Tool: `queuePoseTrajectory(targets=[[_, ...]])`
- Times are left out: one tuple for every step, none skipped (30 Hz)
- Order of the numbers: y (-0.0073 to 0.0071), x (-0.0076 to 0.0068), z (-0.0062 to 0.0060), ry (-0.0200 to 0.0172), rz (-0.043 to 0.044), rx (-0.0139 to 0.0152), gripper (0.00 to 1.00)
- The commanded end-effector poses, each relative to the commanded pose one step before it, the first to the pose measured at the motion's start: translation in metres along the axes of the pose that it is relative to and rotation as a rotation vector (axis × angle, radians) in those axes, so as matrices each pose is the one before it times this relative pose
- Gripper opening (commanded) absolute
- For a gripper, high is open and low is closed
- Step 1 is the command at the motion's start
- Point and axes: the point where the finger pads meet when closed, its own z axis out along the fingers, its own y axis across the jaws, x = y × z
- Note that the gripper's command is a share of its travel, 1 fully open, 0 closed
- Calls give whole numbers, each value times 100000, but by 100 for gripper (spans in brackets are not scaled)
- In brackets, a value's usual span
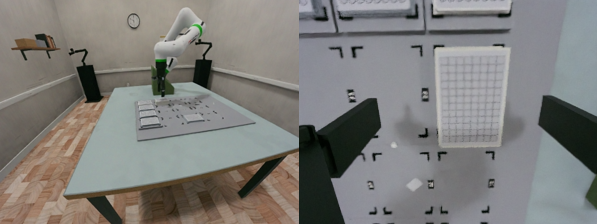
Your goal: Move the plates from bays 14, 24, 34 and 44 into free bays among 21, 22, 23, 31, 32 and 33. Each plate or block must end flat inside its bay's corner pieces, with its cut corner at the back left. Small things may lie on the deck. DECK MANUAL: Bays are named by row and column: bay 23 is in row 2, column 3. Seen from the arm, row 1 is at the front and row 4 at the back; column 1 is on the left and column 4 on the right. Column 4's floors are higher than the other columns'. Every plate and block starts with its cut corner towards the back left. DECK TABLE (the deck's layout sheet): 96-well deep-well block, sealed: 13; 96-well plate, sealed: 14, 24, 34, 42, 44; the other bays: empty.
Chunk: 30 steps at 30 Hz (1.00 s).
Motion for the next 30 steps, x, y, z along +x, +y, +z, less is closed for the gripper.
queuePoseTrajectory(targets=[[953, 729, 165, 106, -65, 144, 100], [0, 0, 0, 0, 0, 0, 100], [0, 0, 0, 0, 0, 0, 100], [327, 217, 80, 0, 0, -1, 100], [327, 216, 80, 0, 0, -1, 100], [327, 216, 80, 0, 0, -1, 100], [327, 216, 80, 0, 0, -1, 100], [327, 216, 80, 0, 0, -1, 100], [98, 65, 24, 0, 0, 0, 100], [0, 0, 0, 0, 0, 0, 100], [-3, -4, -1, 1, 1, -2, 100], [2, 3, 1, 0, -1, 2, 100], [1, 1, 0, 0, 0, 0, 100], [0, 0, 0, 0, 0, 0, 100], [0, 0, 0, 0, 0, 0, 100], [-6, -3, -1, 1, -5, 4, 100], [2, 1, 0, 0, 0, -1, 100], [0, 0, 0, 0, 0, 0, 100], [0, 0, 0, 0, 0, 0, 100], [0, 0, 0, 0, 0, 0, 100], [0, 0, 0, 0, 0, 0, 100], [0, 0, 0, 0, 0, 0, 100], [0, 0, 0, 0, 0, 0, 100], [0, 0, 0, 0, 0, 0, 100], [0, 0, 0, 0, 0, 0, 100], [0, 0, 0, 0, 0, 0, 100], [0, 0, 0, 0, 0, 0, 100], [0, 0, 0, 0, 0, 0, 100], [0, 0, 0, 0, 0, 0, 100], [0, 0, 0, 0, 0, 0, 100]])
